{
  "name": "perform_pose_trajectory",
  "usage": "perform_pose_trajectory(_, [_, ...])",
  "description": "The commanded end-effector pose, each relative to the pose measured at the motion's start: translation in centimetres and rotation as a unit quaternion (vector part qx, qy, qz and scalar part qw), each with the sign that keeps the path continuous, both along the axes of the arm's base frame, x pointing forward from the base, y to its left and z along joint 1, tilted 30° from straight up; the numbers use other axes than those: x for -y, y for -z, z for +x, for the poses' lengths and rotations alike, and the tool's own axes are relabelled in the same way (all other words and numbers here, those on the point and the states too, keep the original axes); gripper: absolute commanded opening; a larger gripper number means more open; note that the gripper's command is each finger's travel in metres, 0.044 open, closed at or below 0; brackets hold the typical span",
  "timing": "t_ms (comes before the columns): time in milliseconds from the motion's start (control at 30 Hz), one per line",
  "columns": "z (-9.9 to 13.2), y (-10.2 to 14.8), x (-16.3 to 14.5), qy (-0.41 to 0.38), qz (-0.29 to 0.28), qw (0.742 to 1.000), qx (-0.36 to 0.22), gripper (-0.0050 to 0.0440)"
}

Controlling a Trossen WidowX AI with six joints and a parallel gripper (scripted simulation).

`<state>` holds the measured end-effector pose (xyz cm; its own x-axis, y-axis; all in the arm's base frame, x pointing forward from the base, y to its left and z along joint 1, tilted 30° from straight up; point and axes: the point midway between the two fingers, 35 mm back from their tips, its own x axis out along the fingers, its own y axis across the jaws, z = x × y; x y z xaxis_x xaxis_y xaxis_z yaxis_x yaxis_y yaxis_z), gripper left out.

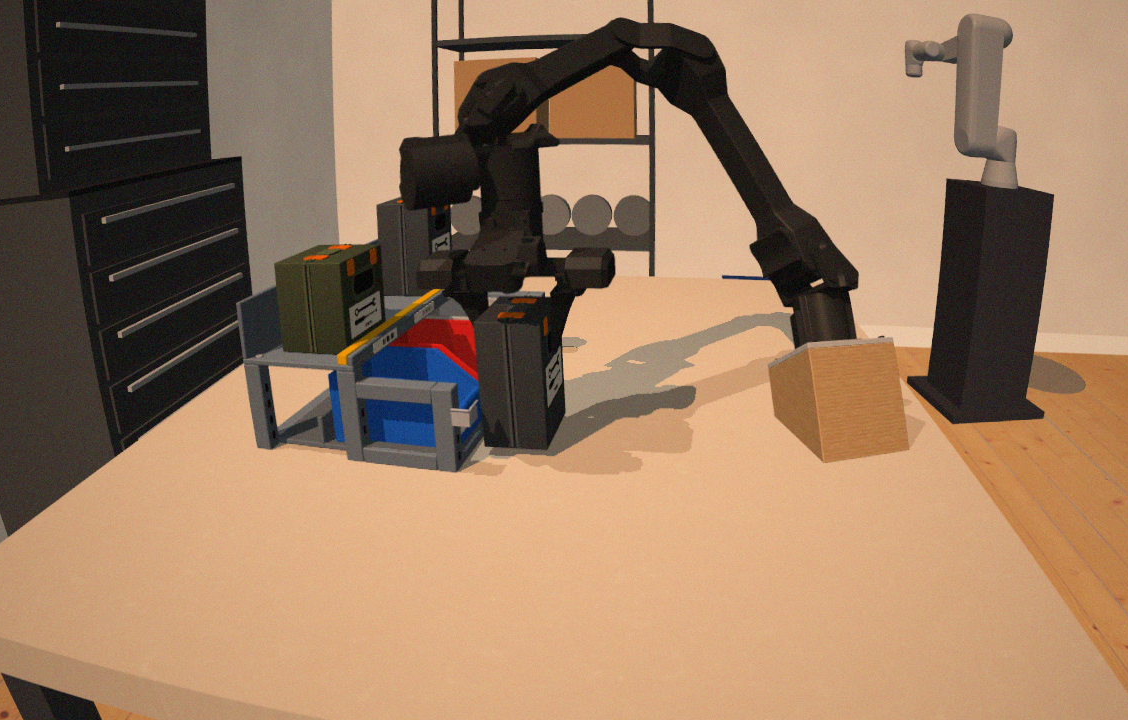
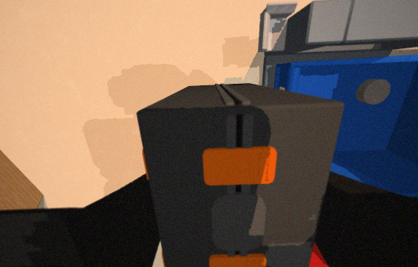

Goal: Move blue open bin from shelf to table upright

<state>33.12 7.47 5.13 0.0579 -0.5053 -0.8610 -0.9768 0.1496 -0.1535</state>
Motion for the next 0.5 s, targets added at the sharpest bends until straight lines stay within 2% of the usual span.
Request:
perform_pose_trajectory(0, [0.9, -1.9, -1.2, -0.006, 0.014, 0.999, 0.030, 0.0000])
perform_pose_trajectory(333, [0.7, -1.4, -0.8, -0.003, 0.009, 1.000, 0.020, 0.0000])
perform_pose_trajectory(467, [1.2, -2.5, -1.6, -0.006, 0.014, 0.999, 0.030, 0.0000])
